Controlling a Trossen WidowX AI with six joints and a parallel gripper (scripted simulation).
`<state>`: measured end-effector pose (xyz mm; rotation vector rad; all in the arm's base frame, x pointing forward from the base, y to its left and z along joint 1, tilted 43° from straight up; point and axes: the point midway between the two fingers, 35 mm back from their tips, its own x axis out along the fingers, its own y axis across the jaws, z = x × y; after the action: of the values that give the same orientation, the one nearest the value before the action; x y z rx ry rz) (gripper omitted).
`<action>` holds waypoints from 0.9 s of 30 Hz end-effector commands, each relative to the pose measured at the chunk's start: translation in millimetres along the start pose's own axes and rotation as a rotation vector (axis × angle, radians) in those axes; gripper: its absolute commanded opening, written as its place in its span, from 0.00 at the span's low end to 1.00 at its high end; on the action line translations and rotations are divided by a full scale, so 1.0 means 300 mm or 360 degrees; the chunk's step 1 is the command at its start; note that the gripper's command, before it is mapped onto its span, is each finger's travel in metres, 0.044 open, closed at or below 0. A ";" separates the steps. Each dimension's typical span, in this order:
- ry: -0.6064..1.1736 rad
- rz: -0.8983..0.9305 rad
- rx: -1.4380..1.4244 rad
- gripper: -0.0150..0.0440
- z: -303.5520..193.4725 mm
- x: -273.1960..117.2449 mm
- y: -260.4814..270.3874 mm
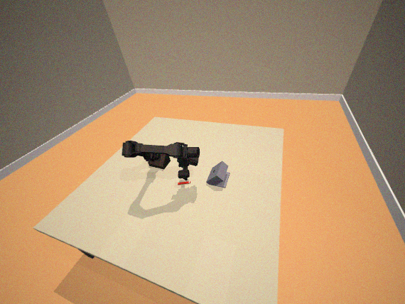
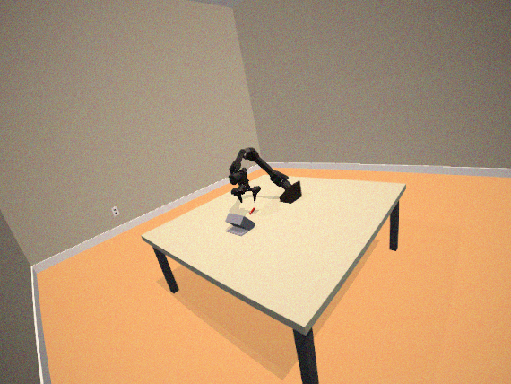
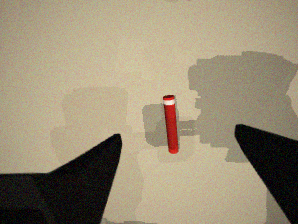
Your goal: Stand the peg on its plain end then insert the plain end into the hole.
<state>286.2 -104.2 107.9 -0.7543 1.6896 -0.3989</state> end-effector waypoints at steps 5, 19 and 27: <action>0.0021 -0.0010 -0.0040 1.00 -0.002 0.020 0.003; 0.0019 -0.0008 -0.0040 1.00 0.004 0.096 0.002; 0.0019 -0.0008 -0.0040 1.00 0.004 0.139 0.001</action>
<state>283.8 -128.7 81.7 -0.7664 1.6999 -0.3933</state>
